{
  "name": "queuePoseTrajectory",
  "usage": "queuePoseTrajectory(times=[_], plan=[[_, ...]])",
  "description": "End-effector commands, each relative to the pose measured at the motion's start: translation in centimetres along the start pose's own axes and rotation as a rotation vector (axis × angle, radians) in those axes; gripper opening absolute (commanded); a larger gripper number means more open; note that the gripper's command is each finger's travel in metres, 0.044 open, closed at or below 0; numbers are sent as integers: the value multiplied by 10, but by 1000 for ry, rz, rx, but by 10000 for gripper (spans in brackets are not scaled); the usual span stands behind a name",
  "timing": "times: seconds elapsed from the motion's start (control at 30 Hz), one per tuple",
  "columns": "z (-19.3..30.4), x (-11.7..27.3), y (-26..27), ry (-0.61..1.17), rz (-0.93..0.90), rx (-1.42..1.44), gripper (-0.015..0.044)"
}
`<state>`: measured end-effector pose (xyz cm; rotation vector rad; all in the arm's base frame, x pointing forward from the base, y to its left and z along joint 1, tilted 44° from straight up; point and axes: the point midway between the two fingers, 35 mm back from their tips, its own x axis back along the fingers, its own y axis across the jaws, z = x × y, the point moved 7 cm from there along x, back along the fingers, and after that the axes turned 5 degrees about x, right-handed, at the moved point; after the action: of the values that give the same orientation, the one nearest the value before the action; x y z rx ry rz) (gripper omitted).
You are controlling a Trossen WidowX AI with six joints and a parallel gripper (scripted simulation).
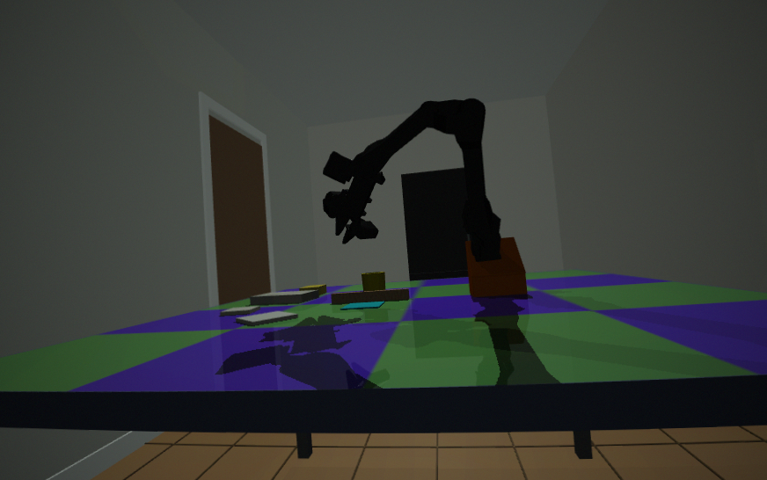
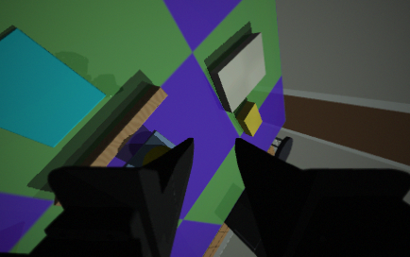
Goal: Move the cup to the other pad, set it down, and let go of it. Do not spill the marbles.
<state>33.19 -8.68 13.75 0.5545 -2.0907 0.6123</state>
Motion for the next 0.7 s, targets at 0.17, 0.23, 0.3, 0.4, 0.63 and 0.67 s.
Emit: queuePoseTrajectory(times=[0.17, 0.23, 0.3, 0.4, 0.63, 0.67], plan=[[80, -55, -4, 26, -472, 122, 167], [99, -64, -1, -21, -575, 134, 167], [115, -71, 3, -88, -668, 140, 167], [125, -75, 7, -144, -725, 139, 167], [125, -76, 8, -144, -725, 139, 167], [125, -76, 8, -144, -725, 139, 167]])
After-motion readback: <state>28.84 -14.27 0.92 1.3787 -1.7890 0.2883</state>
